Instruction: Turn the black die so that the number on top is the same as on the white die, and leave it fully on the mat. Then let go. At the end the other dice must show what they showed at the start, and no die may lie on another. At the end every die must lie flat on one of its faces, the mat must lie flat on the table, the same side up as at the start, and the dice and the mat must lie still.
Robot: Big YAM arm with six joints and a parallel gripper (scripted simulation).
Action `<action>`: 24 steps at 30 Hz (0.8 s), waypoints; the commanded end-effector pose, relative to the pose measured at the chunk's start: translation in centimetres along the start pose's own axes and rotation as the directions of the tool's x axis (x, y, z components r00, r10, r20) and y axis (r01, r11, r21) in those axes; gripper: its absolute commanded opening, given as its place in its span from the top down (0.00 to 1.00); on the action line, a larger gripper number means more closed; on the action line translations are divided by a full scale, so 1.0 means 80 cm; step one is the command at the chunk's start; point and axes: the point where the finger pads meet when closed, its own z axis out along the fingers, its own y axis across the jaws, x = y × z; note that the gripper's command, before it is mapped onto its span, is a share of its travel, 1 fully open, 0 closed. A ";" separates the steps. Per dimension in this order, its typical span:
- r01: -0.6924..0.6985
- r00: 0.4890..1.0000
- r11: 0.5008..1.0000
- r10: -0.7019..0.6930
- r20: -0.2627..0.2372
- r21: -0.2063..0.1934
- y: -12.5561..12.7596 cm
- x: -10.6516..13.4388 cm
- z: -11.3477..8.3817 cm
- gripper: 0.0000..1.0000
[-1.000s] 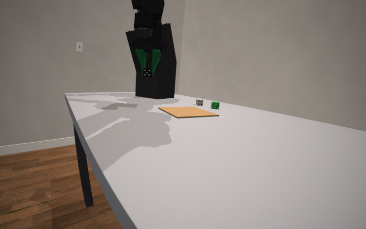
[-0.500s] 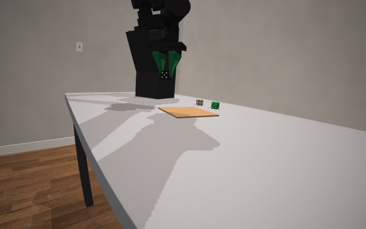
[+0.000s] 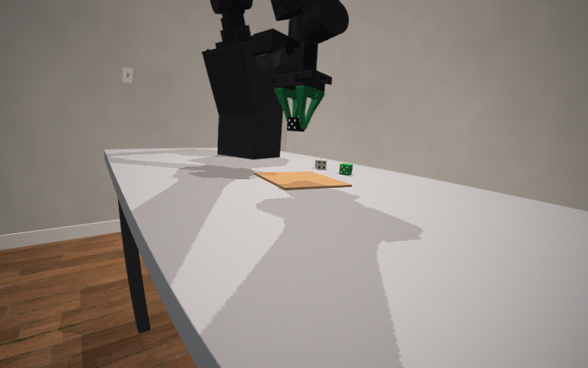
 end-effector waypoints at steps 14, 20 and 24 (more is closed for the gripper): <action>-0.302 0.951 0.952 0.304 -0.049 0.046 0.017 0.024 0.012 0.80; -0.246 0.917 0.965 0.262 -0.301 0.090 0.011 0.033 0.023 0.80; -0.249 0.761 0.966 0.241 -0.602 0.071 0.011 0.034 0.016 0.80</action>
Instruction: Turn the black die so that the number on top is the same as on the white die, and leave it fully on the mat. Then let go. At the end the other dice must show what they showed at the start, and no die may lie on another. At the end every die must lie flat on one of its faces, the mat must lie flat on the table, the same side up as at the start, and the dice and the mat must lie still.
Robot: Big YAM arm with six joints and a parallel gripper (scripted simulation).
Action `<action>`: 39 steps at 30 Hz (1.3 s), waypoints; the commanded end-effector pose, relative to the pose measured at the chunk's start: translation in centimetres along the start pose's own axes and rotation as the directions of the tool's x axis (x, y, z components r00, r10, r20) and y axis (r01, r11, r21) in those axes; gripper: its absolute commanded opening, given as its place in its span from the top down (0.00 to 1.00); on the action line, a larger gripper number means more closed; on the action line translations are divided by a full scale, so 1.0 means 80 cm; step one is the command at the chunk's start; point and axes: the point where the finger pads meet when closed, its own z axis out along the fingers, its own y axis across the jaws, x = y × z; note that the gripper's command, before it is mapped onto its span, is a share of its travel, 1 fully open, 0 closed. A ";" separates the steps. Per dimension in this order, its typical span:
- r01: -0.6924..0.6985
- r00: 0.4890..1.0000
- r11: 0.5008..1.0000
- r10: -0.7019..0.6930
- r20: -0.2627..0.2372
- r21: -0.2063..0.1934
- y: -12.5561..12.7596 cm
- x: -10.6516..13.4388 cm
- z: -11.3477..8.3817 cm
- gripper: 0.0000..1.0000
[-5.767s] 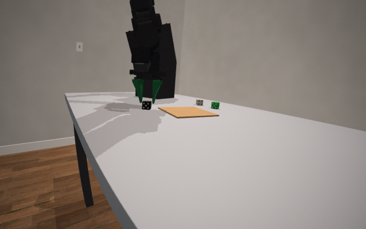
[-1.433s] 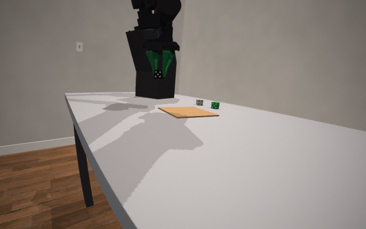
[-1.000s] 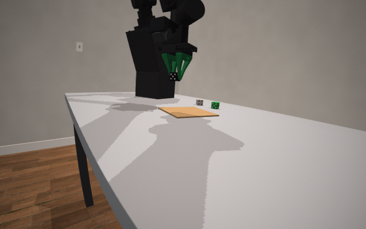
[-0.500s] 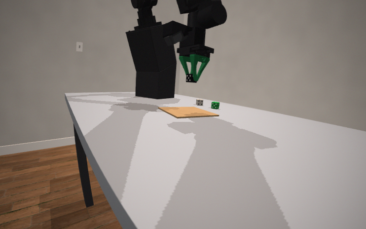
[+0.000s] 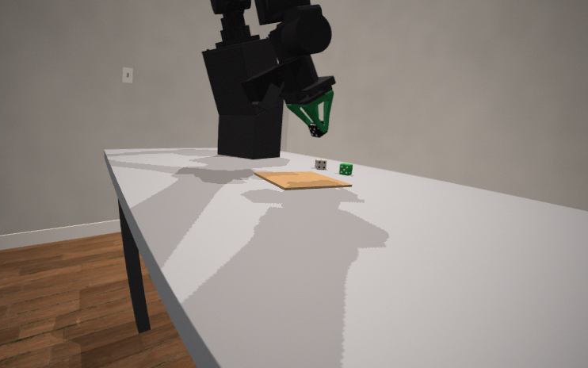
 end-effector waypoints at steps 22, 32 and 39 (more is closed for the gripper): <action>0.036 0.955 0.998 -0.049 -0.294 -0.051 0.007 -0.042 -0.001 0.80; 0.036 0.955 0.998 -0.049 -0.294 -0.051 0.008 -0.062 0.029 0.80; 0.035 0.954 0.998 -0.047 -0.296 -0.047 0.008 -0.075 0.051 0.80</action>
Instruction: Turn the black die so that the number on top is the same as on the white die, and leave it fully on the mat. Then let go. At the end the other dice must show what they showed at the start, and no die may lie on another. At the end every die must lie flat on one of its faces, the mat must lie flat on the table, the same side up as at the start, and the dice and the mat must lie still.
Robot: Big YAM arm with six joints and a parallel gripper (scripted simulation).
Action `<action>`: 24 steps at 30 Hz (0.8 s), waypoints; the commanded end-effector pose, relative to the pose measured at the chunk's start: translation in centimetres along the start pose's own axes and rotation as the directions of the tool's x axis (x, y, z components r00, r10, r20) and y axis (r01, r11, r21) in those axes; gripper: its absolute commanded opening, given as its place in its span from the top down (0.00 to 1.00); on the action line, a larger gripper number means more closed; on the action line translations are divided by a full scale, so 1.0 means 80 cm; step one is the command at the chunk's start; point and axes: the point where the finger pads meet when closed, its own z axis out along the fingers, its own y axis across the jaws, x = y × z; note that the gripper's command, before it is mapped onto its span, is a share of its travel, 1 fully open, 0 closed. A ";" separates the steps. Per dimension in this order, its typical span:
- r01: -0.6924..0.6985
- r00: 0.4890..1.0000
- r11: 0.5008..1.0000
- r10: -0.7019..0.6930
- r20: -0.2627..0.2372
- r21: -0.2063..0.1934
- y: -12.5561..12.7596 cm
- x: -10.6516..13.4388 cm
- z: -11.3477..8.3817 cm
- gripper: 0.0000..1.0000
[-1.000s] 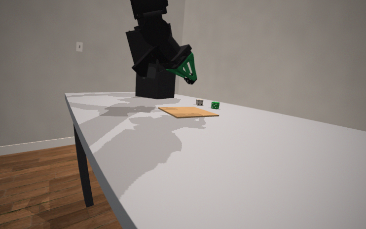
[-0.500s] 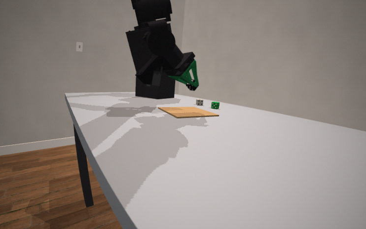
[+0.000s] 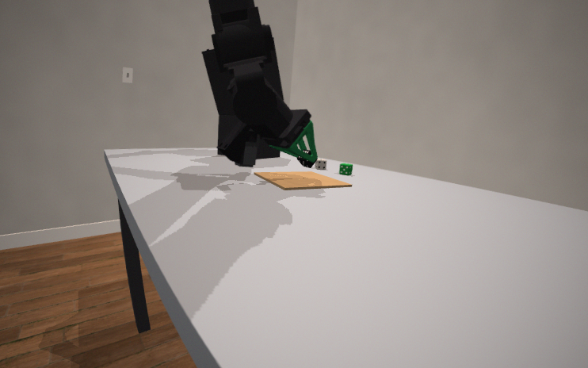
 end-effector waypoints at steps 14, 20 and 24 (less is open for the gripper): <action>0.019 1.000 1.000 -0.019 0.000 -0.008 0.002 -0.012 0.004 0.80; 0.019 1.000 1.000 -0.019 0.000 -0.008 0.002 -0.012 0.004 0.80; 0.019 1.000 1.000 -0.019 0.000 -0.008 0.002 -0.012 0.004 0.80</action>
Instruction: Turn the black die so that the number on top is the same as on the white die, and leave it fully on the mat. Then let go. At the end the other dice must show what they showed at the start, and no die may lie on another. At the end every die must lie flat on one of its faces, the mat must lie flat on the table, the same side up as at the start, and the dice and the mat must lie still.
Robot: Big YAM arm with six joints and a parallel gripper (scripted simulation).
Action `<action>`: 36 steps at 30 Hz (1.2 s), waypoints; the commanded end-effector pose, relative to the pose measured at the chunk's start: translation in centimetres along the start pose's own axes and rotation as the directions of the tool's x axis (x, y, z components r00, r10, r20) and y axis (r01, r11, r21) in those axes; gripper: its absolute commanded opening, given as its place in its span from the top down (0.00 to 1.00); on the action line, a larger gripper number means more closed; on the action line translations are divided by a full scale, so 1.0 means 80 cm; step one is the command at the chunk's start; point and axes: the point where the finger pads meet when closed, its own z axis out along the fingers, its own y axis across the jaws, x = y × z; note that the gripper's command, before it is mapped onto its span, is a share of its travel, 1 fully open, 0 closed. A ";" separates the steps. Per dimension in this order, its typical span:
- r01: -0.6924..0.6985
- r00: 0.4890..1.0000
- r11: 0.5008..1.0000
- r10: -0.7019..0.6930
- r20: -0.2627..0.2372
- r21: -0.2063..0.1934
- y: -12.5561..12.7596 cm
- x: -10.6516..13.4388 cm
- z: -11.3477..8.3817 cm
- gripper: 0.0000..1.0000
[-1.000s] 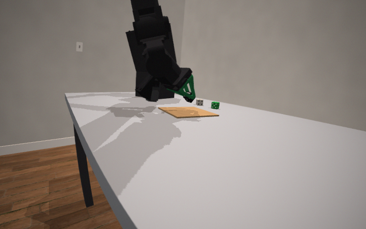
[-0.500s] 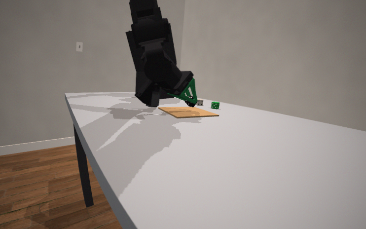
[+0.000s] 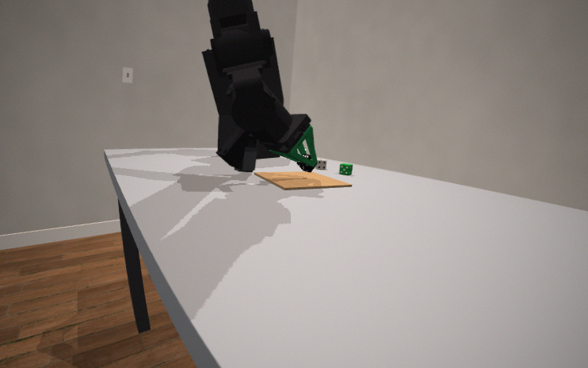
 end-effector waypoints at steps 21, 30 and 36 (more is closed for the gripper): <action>0.010 1.000 1.000 -0.010 -0.002 -0.004 -0.002 -0.003 -0.001 0.80; 0.000 1.000 1.000 0.000 -0.004 0.000 -0.007 -0.010 0.006 0.80; -0.001 1.000 1.000 0.001 -0.006 0.002 -0.008 -0.012 0.008 0.80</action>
